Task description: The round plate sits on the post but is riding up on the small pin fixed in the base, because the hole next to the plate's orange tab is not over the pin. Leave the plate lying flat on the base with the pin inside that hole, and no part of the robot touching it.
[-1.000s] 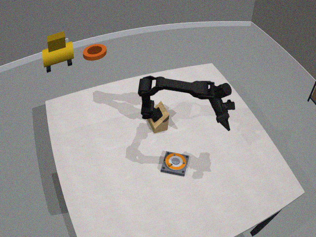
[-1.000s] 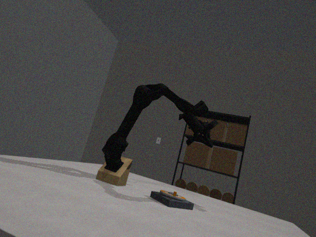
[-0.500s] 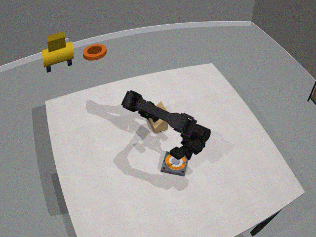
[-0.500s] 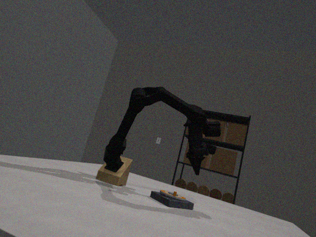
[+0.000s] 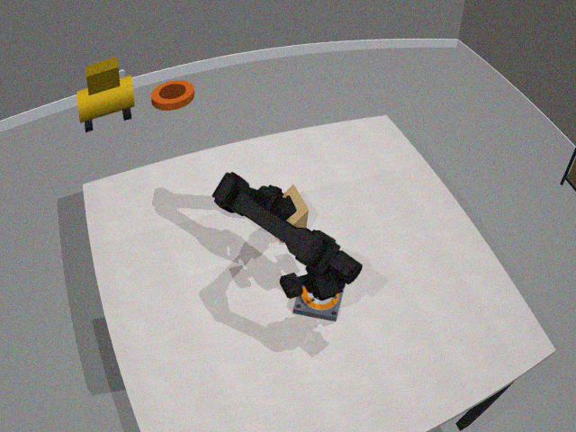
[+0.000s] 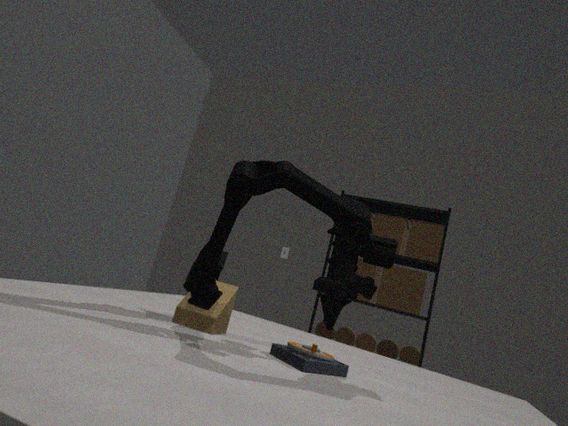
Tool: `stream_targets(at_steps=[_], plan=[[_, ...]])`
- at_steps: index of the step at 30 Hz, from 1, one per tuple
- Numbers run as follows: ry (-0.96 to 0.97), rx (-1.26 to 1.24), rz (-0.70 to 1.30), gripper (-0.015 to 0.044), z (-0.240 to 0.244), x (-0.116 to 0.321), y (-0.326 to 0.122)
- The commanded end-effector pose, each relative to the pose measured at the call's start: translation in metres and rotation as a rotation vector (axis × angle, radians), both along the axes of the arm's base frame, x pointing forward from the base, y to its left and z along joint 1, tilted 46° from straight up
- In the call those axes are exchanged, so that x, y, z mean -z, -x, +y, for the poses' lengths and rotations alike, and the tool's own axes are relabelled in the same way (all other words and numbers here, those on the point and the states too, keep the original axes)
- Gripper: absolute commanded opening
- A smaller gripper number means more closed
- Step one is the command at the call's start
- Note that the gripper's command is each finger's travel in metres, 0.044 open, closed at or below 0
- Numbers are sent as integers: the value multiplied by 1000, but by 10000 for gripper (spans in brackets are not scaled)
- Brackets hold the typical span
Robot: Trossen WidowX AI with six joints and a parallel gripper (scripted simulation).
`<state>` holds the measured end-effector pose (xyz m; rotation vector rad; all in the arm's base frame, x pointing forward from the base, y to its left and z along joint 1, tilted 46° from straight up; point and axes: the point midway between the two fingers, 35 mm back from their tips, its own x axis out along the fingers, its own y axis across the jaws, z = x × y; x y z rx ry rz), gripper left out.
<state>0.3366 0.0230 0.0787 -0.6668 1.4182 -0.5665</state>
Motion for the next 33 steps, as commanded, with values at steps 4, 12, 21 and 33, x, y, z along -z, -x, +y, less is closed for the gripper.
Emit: stream_targets(at_steps=[4, 12, 21, 33], plan=[[3, 11, 8, 0, -24, 22, -1], [5, 11, 7, 0, -33, 30, -1], [5, 11, 8, 0, -38, 25, 7], [6, 11, 9, 0, -43, 23, 21]])
